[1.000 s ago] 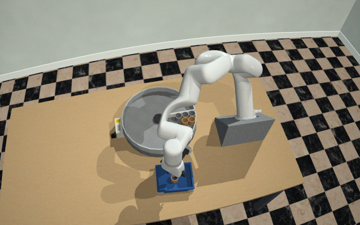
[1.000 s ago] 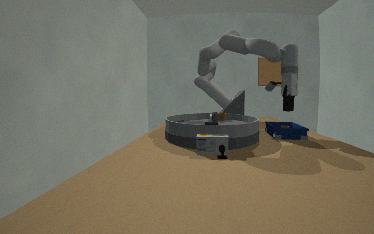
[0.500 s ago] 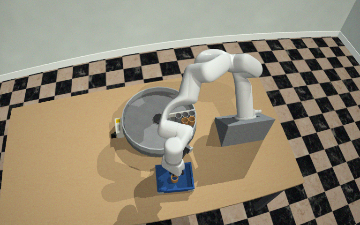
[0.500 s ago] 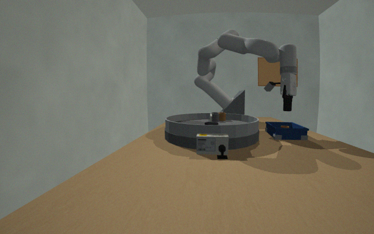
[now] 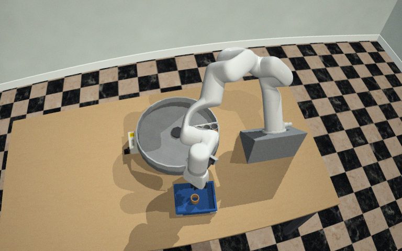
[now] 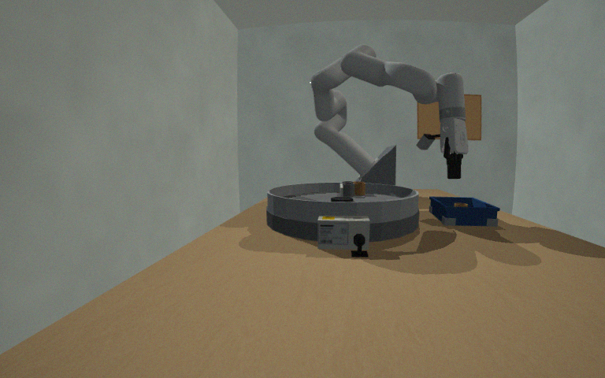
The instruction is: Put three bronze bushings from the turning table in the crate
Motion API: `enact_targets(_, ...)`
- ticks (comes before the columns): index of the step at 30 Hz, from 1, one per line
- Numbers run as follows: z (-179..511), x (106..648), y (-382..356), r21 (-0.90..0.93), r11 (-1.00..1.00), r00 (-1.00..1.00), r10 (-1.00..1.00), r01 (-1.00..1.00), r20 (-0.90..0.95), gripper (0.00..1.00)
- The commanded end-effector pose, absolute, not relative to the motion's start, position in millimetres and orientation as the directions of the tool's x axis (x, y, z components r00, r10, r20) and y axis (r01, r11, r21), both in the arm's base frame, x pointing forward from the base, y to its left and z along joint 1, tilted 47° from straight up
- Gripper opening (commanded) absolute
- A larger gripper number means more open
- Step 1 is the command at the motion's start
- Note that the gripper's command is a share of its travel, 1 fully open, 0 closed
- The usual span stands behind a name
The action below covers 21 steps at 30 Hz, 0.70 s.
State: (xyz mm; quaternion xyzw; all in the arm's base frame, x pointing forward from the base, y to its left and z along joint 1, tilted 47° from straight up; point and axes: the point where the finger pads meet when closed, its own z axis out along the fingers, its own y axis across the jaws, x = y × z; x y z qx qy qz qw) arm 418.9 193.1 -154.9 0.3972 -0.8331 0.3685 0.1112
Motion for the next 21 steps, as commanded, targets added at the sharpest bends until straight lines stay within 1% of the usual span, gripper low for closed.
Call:
enact_targets(1, -141, 414, 184, -0.541, 0.421, -0.670, -0.603, -0.728, 0.432, 0.10)
enact_targets(10, -100, 395, 145, -0.586, 0.449, -0.695, -0.655, -0.675, 0.298, 0.10)
enact_targets(12, -100, 395, 145, -0.586, 0.449, -0.695, -0.655, -0.675, 0.298, 0.10)
enact_targets(21, -48, 368, 96, -0.626, 0.492, -0.700, -0.703, -0.605, 0.124, 0.10)
